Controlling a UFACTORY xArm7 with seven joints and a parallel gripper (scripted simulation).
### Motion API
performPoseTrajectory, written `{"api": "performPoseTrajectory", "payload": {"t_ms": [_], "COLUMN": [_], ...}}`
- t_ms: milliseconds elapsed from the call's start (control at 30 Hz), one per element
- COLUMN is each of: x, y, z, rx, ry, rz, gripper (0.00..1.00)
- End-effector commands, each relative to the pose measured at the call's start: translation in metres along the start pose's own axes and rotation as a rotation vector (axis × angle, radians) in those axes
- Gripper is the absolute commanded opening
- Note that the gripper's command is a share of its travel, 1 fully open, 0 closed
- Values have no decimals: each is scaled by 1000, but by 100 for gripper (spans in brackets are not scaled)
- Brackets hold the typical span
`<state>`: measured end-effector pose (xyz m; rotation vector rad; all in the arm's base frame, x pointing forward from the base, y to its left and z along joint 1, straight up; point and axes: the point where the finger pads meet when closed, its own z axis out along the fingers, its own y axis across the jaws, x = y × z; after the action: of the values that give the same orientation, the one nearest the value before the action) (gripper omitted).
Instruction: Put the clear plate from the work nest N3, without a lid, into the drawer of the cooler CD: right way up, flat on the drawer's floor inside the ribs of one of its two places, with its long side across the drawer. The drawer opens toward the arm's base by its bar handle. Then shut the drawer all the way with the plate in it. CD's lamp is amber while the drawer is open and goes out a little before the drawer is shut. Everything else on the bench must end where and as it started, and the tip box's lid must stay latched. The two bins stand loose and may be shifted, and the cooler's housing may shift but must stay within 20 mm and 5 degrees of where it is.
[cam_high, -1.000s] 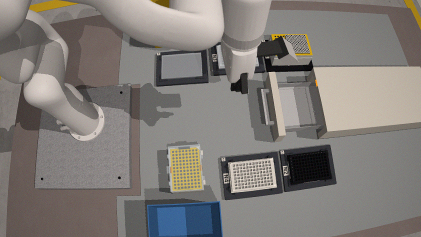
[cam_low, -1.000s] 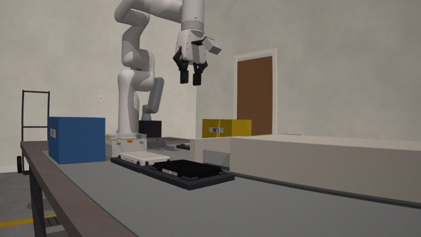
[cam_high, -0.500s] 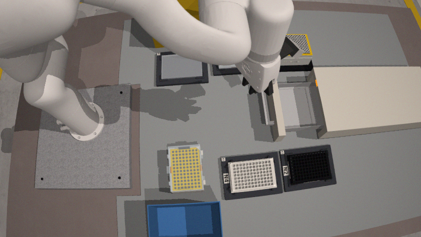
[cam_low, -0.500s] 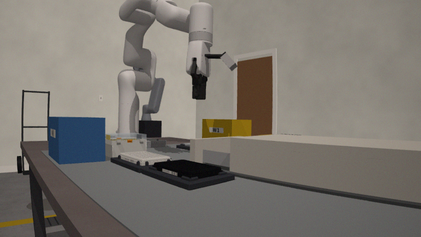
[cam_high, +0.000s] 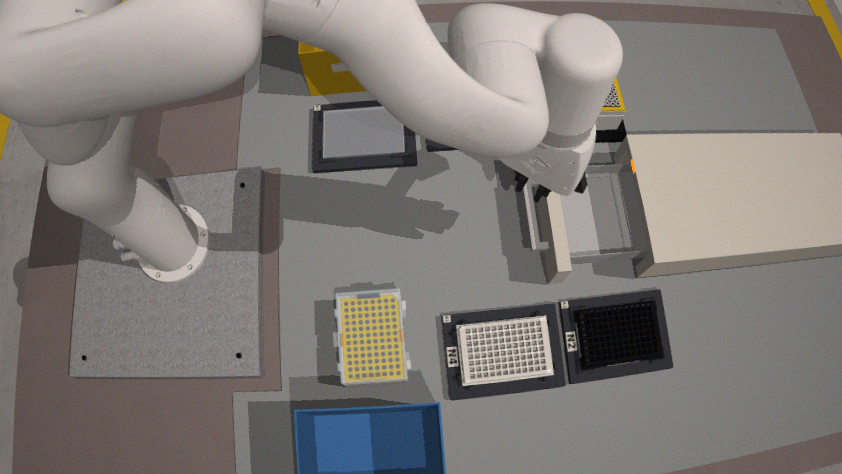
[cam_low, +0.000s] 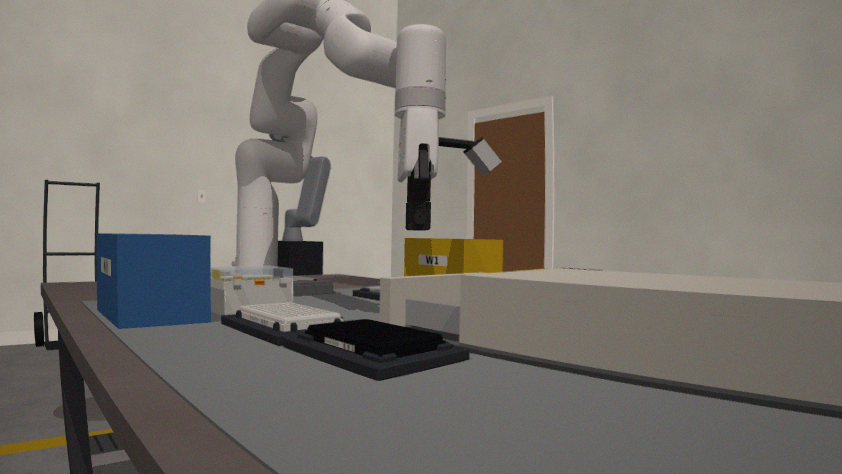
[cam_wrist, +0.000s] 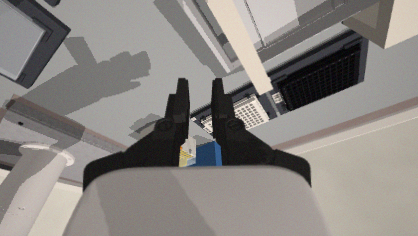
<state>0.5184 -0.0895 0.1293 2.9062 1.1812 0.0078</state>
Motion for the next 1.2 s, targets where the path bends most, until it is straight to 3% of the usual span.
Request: {"api": "performPoseTrajectory", "payload": {"t_ms": [0, 533, 900, 1167], "x": [9, 9, 10, 10], "y": [13, 13, 13, 13], "z": [14, 14, 14, 27], "rx": [5, 3, 3, 3], "ry": [5, 6, 6, 6], "rz": [-160, -627, -627, -627], "gripper": [21, 21, 21, 21]}}
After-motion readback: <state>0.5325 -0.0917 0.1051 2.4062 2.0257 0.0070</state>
